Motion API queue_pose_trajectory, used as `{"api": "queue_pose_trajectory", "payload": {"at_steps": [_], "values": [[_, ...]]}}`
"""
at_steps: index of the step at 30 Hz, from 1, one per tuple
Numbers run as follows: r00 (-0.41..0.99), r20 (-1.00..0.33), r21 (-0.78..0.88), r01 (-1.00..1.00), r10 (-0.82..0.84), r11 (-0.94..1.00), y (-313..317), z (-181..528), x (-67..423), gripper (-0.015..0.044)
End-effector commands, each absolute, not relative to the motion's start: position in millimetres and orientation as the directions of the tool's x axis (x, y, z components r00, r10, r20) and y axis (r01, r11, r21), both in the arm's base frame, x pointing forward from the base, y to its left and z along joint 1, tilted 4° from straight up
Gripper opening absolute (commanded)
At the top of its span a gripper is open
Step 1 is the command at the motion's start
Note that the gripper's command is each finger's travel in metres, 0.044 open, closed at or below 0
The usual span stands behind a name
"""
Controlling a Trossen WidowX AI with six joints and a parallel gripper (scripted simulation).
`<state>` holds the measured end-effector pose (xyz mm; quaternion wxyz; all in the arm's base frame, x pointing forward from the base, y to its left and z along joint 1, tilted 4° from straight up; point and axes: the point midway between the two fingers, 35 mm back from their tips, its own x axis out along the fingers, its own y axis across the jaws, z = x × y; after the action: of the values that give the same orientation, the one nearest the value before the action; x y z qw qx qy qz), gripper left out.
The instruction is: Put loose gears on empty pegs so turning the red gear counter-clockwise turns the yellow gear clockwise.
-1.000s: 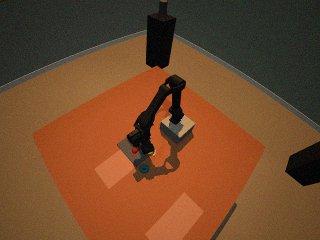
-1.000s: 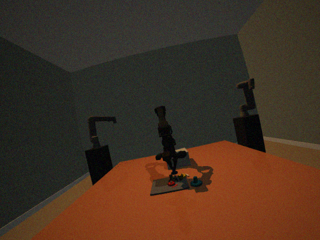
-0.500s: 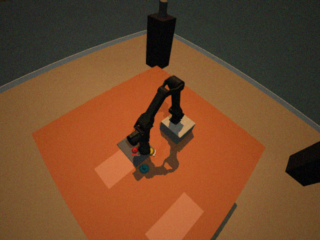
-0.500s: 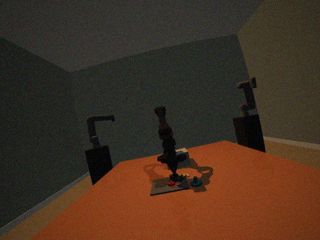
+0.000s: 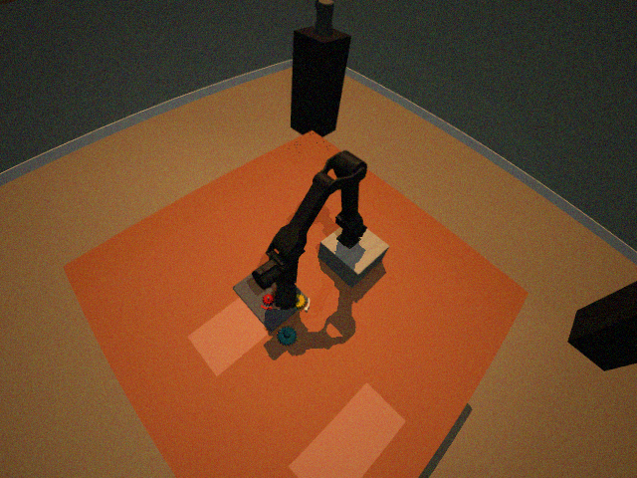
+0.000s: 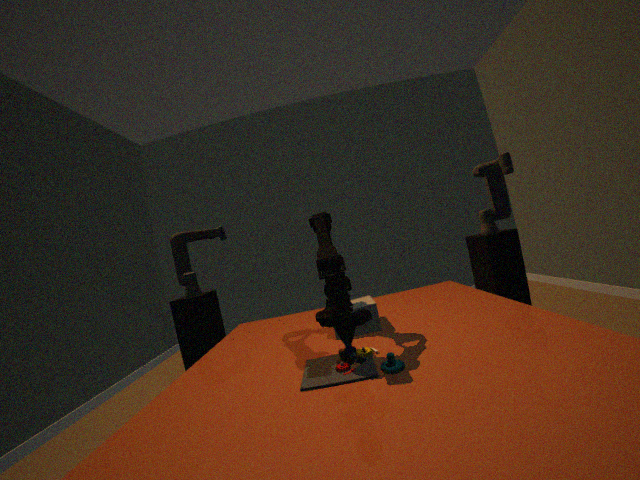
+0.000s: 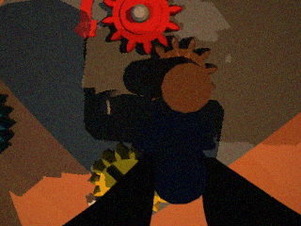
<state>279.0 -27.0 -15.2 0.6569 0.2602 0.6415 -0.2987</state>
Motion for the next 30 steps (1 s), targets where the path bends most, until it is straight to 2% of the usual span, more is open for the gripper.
{"api": "queue_pose_trajectory", "payload": {"at_steps": [1, 15, 22, 30], "values": [[-0.020, -0.998, -0.054, 0.670, -0.055, 0.740, -25.2, -15.0, 275.1, 0.0000], [-0.020, -0.998, -0.058, 0.399, -0.055, 0.915, -26.6, -20.4, 274.3, 0.0000], [-0.020, -0.998, -0.058, 0.431, -0.055, 0.900, -26.1, -20.1, 275.1, 0.0000], [-0.020, -0.998, -0.055, 0.602, -0.055, 0.796, -25.0, -15.4, 274.0, 0.0000]]}}
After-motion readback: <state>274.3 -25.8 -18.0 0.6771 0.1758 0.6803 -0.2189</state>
